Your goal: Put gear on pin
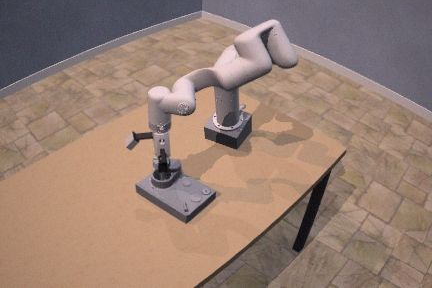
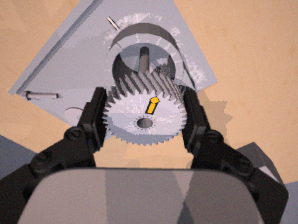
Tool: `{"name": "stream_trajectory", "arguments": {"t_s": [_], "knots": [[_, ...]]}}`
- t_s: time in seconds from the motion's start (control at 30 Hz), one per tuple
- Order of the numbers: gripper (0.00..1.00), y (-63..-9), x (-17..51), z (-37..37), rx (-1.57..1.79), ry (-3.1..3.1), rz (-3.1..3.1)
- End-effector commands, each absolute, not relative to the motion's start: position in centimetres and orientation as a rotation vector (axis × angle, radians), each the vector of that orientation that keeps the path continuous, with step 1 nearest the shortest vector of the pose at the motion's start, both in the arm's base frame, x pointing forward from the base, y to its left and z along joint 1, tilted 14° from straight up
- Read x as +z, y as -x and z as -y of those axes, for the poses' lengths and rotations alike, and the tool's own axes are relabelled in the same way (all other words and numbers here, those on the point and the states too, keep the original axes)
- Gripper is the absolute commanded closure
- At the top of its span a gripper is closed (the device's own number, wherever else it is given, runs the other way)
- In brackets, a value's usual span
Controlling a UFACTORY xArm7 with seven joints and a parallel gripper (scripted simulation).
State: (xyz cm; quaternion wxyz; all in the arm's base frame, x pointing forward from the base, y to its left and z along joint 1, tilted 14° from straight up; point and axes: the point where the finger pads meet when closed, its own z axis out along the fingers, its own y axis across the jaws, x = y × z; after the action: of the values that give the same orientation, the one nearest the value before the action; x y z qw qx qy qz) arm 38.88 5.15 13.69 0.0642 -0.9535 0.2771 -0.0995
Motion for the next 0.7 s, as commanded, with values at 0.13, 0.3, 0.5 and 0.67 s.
{"name": "stream_trajectory", "arguments": {"t_s": [0.13, 0.3, 0.5, 0.67], "knots": [[1.0, -38.97, 13.82, -5.14, -0.305, 2.876, -0.839], [1.0, -38.97, 13.82, -5.14, -0.305, 2.876, -0.839], [1.0, -39.08, 13.46, -5.19, -0.305, 2.876, -0.839], [1.0, -39.25, 12.84, -5.27, -0.305, 2.876, -0.839]]}}
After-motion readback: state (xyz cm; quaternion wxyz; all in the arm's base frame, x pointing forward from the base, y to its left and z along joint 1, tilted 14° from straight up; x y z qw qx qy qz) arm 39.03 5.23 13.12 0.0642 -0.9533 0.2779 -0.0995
